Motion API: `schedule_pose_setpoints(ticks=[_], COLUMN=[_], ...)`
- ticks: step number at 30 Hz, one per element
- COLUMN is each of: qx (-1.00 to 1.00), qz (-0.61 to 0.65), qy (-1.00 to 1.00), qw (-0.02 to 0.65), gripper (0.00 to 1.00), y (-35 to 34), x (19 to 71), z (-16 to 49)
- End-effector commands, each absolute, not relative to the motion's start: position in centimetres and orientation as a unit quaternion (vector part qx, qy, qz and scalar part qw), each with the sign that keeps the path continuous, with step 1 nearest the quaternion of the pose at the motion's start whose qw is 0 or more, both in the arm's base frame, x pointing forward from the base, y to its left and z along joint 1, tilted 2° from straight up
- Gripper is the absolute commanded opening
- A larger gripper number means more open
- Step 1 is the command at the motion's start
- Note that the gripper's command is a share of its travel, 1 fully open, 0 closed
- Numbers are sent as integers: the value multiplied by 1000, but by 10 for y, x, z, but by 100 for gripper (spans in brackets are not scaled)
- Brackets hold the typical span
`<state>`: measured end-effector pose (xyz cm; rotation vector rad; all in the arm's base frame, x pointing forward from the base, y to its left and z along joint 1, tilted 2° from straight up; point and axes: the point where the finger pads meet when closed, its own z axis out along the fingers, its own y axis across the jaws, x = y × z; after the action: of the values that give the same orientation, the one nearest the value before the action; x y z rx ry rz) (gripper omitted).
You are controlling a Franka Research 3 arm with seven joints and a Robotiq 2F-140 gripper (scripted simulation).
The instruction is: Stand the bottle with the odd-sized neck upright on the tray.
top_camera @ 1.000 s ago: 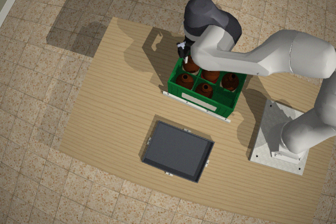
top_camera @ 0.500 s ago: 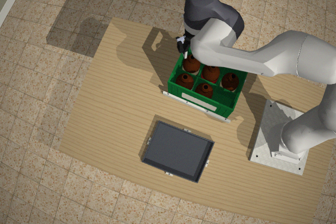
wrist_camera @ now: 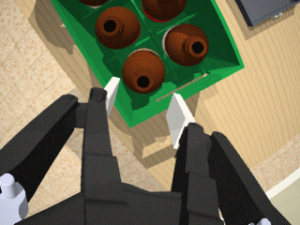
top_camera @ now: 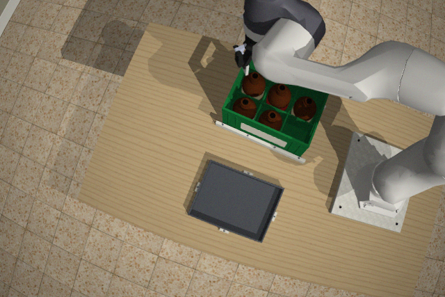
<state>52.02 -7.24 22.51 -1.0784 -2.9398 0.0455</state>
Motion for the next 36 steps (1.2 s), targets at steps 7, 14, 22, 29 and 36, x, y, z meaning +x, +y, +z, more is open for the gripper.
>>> schedule_pose_setpoints(ticks=[7, 14, 22, 29, 36], qx=[-342, -342, -342, -342, -342], qz=[14, 14, 14, 14, 14], qy=[-940, -940, -940, -940, -940], qw=[9, 9, 9, 9, 9], gripper=[10, 10, 10, 10, 10], y=[-72, -72, -72, -72, -72], x=[518, 518, 518, 518, 518], z=[227, 227, 227, 227, 227])
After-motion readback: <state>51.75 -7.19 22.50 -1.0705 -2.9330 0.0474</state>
